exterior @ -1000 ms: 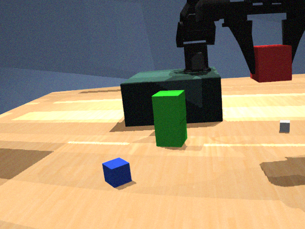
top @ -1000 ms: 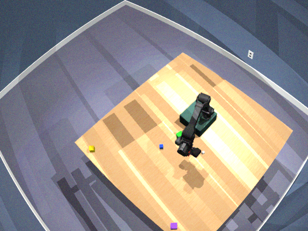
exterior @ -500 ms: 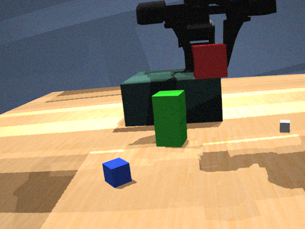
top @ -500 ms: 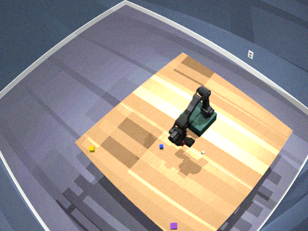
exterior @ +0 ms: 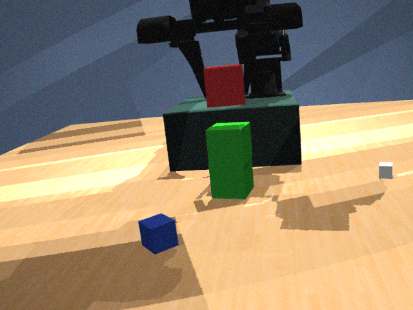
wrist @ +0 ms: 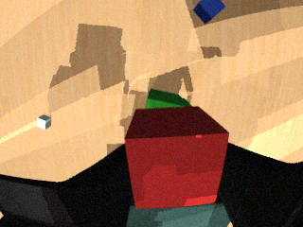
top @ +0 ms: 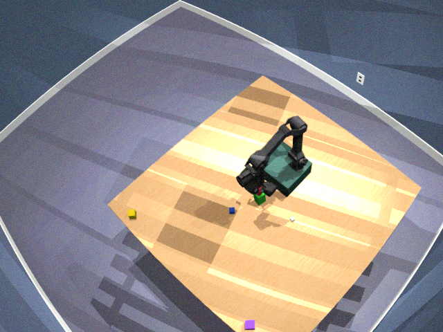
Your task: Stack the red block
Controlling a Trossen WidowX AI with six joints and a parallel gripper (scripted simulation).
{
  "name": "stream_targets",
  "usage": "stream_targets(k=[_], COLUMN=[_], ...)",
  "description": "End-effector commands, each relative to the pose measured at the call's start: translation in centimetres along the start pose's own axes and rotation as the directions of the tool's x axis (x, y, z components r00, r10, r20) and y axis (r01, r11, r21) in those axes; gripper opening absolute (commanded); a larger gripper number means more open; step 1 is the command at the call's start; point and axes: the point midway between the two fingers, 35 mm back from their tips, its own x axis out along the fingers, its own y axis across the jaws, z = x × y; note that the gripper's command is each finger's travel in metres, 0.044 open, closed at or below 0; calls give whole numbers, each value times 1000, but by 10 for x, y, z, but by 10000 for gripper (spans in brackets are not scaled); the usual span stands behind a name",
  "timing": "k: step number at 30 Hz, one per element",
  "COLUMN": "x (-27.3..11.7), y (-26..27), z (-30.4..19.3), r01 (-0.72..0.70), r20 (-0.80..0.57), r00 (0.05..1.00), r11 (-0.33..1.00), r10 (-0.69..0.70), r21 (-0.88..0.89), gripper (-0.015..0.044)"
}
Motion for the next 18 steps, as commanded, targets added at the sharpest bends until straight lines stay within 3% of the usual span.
stream_targets(k=[1, 11, 18], x=[-1, 28, 28], y=[-2, -2, -2], z=[-4, -4, -4], r01=[2, 2, 2], r20=[4, 4, 4], r00=[1000, 1000, 1000], r11=[1000, 1000, 1000], r10=[-2, -2, -2], r21=[-10, -10, -10], gripper=[0, 0, 0])
